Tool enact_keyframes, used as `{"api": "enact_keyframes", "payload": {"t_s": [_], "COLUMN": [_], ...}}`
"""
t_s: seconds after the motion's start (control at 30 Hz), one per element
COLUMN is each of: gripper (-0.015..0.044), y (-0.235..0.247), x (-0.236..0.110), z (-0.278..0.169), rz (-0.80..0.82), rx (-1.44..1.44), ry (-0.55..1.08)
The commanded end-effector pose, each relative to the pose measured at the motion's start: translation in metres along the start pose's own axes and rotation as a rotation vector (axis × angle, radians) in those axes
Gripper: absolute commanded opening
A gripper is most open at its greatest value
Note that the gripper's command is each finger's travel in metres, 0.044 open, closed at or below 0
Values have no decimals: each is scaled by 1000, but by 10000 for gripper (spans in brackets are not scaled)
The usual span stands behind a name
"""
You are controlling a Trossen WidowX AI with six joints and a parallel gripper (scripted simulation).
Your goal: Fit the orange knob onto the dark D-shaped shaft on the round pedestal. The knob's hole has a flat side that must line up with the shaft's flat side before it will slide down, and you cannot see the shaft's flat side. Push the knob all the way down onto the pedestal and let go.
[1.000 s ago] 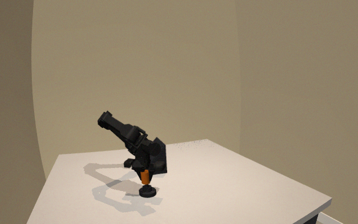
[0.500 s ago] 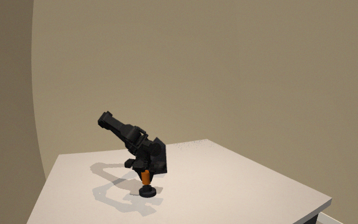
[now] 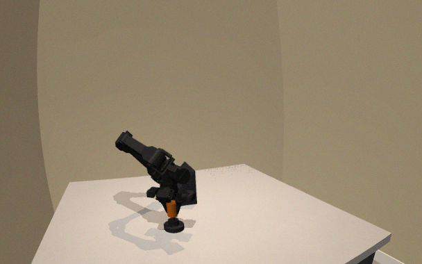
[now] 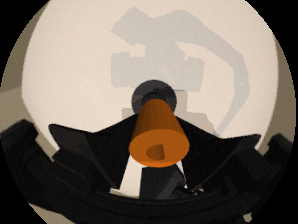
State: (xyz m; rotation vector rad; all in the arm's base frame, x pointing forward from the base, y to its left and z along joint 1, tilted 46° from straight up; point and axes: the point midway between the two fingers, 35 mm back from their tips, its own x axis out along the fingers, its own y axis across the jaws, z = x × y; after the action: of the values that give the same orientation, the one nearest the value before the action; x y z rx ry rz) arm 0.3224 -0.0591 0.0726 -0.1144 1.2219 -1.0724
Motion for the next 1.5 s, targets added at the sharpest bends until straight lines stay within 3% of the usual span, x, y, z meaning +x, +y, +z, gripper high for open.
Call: {"api": "enact_keyframes", "payload": {"t_s": [0.0,1.47], "gripper": [0,0], "y": [0,0], "x": [1,18], "z": [1,1], "rz": [3,-2], "rx": [3,-16], "ry": [-4,-3]}}
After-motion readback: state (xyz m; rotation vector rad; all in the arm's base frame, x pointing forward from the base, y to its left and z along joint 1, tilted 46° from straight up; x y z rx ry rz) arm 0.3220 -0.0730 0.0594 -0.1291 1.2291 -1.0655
